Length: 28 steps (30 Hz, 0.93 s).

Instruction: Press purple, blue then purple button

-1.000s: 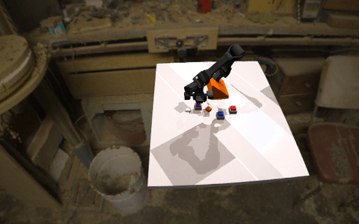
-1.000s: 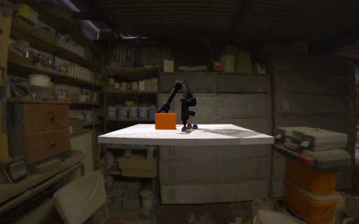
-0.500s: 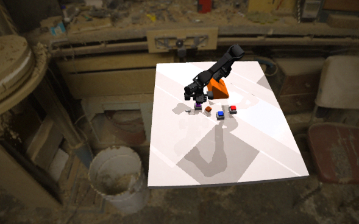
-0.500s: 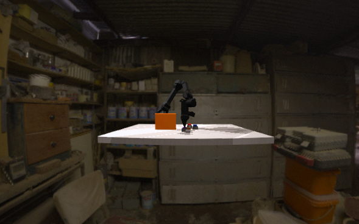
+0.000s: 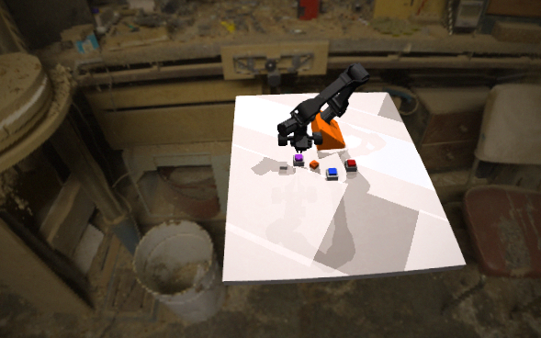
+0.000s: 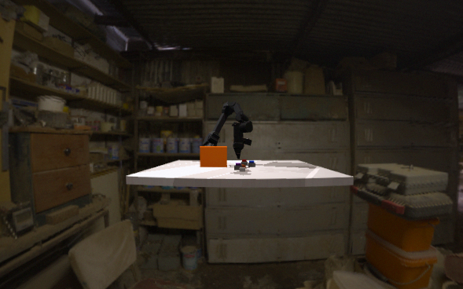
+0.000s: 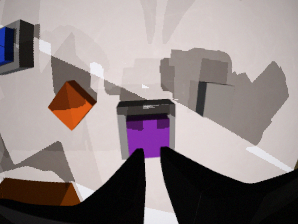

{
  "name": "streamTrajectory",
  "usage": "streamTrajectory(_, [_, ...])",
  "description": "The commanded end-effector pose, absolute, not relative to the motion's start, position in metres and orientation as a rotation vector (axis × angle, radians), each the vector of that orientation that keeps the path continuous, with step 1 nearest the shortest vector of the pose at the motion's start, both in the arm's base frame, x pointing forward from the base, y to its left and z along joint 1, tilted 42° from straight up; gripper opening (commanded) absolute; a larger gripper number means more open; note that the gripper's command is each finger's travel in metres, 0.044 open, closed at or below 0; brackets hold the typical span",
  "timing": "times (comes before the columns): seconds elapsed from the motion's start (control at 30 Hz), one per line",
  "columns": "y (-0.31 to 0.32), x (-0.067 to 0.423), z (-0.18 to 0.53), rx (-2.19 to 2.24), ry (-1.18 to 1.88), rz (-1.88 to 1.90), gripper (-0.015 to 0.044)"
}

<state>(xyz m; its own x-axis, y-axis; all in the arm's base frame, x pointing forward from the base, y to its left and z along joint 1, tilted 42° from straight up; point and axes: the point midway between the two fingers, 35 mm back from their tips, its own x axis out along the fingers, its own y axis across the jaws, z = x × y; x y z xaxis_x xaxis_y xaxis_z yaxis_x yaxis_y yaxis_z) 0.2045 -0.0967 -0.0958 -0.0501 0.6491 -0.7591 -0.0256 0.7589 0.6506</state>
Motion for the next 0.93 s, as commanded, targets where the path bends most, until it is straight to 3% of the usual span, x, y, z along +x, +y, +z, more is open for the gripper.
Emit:
streamTrajectory(0.0, [-0.092,0.218,-0.081,0.475,1.542,0.594,0.0125])
streamTrajectory(0.37, [0.008,0.283,0.051,0.425,1.521,0.559,0.0400])
streamTrajectory(0.67, [0.109,0.252,0.158,0.516,1.533,0.596,0.0400])
streamTrajectory(0.9, [0.122,0.241,0.174,0.533,1.540,0.608,0.0400])
